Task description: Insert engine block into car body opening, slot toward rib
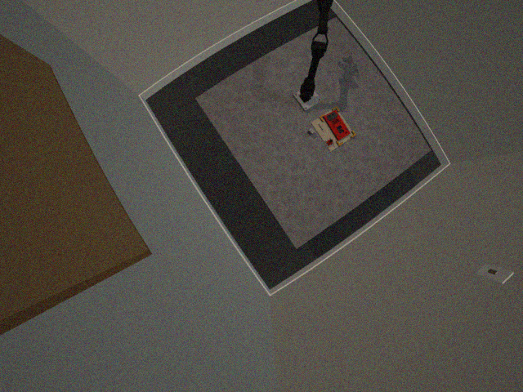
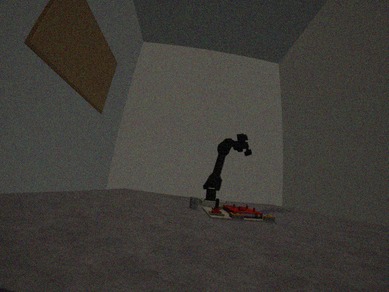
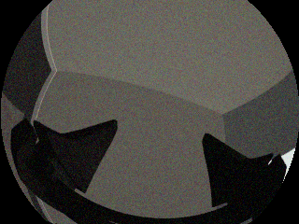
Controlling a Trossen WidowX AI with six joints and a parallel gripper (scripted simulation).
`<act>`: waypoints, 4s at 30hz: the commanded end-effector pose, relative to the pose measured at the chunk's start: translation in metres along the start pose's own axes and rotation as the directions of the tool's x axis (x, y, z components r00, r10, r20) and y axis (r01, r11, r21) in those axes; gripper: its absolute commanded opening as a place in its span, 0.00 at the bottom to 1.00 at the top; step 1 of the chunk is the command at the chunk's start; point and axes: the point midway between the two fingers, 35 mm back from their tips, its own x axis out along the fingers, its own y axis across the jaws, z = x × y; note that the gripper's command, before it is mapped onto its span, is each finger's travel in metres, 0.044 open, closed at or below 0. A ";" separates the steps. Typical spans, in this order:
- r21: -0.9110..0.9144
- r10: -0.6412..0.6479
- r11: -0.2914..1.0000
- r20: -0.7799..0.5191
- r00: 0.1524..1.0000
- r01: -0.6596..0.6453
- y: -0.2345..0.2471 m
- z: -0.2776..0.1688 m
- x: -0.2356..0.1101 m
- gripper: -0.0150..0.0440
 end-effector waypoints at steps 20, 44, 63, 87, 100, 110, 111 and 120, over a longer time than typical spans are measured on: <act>-0.085 0.395 0.863 -0.501 0.770 -0.498 0.089 -0.298 -0.129 1.00; 0.401 0.636 0.569 -0.768 0.076 -0.718 0.119 -0.475 -0.455 1.00; 0.814 0.694 0.389 -0.567 -0.444 -0.431 0.096 -0.430 -0.712 1.00; 0.938 0.829 0.169 0.030 -0.558 0.301 0.073 -0.187 -0.898 1.00; 0.799 0.906 0.092 0.180 -0.383 0.594 0.079 -0.078 -0.888 1.00; 0.799 0.906 0.092 0.181 -0.383 0.594 0.112 -0.070 -0.903 1.00; 0.799 0.906 0.092 0.181 -0.383 0.594 0.115 -0.070 -0.904 1.00; 0.799 0.906 0.092 0.181 -0.383 0.594 0.129 -0.067 -0.911 1.00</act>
